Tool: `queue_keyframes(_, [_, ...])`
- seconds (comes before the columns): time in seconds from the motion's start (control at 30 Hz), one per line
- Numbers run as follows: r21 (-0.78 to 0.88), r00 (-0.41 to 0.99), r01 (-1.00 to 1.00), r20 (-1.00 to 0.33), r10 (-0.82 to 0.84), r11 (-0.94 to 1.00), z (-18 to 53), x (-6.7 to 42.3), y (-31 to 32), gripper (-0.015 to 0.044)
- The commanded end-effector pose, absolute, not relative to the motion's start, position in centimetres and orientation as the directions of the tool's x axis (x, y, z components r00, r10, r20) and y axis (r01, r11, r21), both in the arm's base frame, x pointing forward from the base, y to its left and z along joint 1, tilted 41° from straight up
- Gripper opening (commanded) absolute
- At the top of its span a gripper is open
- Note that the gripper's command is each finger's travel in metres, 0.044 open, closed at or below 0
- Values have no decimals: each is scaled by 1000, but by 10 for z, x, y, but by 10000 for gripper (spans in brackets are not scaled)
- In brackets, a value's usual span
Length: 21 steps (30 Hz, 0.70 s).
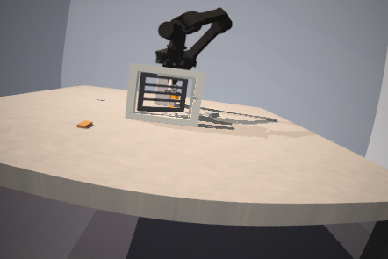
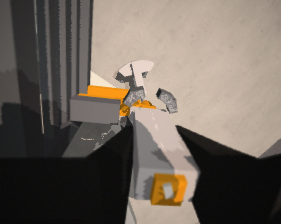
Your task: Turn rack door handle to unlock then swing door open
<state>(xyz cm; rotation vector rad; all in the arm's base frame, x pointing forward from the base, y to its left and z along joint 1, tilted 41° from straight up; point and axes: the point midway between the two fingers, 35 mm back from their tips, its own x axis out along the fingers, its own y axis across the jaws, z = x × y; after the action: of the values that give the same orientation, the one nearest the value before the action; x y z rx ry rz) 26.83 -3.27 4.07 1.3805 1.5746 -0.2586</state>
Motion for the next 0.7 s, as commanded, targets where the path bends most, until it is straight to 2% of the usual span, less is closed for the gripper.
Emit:
queue_keyframes(0.0, [466,141,795,-764,629,389,37,265,-35,15])
queue_keyframes(0.67, [567,140,608,-766,628,556,13,241,-59,15])
